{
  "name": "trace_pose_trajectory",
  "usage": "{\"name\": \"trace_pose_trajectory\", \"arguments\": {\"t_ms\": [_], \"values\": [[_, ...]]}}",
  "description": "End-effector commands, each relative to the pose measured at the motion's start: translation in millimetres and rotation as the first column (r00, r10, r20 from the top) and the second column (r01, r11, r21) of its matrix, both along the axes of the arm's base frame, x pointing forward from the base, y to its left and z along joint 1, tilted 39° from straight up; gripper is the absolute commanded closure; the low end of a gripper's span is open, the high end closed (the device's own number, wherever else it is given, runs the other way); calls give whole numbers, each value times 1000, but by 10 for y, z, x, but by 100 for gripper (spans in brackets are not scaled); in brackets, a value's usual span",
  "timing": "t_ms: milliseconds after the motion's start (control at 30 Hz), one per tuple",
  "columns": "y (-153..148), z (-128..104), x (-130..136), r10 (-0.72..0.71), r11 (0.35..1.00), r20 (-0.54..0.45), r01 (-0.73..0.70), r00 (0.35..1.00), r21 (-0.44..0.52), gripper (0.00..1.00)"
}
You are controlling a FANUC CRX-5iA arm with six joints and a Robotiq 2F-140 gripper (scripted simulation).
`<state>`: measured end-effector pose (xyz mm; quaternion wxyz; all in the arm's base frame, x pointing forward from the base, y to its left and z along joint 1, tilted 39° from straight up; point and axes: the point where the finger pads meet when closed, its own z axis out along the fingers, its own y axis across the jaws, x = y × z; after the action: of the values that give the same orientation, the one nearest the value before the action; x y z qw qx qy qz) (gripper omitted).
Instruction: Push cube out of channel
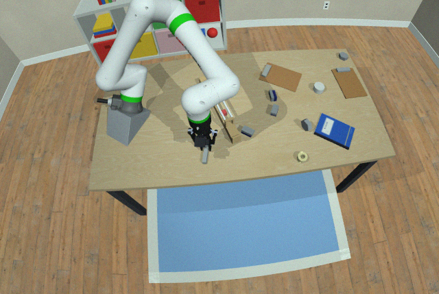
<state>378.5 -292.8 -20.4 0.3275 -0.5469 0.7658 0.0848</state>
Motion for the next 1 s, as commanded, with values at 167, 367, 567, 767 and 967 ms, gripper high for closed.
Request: {"name": "trace_pose_trajectory", "arguments": {"t_ms": [167, 367, 567, 767, 967], "values": [[54, -96, 52, -1, 1000, 0, 1, 1000, -2, 70], [54, -96, 52, -1, 1000, 0, 1, 1000, -2, 70], [54, -96, 52, -1, 1000, 0, 1, 1000, -2, 70], [54, -96, 52, -1, 1000, 0, 1, 1000, -2, 70], [54, -96, 52, -1, 1000, 0, 1, 1000, -2, 70]]}}
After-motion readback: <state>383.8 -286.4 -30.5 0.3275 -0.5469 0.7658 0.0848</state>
